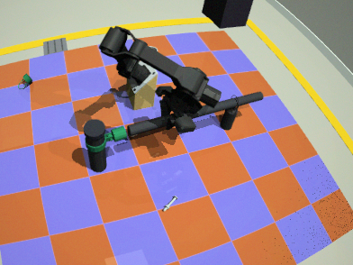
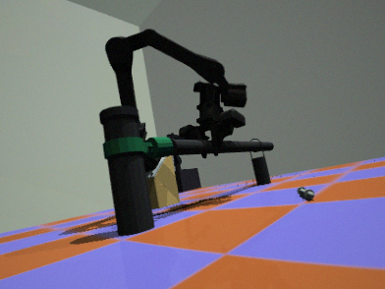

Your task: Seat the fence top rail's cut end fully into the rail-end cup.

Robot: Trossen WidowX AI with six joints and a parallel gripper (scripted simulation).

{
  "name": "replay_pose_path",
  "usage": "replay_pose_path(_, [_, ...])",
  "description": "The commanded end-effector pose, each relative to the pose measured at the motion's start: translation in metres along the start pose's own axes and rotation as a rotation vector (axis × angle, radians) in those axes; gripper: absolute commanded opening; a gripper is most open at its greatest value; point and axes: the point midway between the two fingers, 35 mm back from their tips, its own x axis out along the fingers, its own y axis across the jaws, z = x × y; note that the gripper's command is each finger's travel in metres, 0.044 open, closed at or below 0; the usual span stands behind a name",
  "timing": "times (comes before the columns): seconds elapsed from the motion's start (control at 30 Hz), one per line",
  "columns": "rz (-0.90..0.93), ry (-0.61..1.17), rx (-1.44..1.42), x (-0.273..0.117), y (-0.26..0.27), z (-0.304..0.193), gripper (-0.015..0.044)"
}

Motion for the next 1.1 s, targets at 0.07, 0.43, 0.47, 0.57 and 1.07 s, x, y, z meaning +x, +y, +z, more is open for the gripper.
replay_pose_path(0.07, [-0.008, -0.002, 0.008, 0.0, -0.002, -0.008, 0.0])
replay_pose_path(0.43, [-0.002, 0.002, 0.003, 0.006, 0.0, -0.02, 0.0])
replay_pose_path(0.47, [-0.002, 0.002, 0.003, 0.006, 0.0, -0.02, 0.0])
replay_pose_path(0.57, [-0.002, 0.002, 0.003, 0.006, 0.0, -0.02, 0.0])
replay_pose_path(1.07, [-0.002, 0.002, 0.003, 0.006, 0.0, -0.02, 0.0])
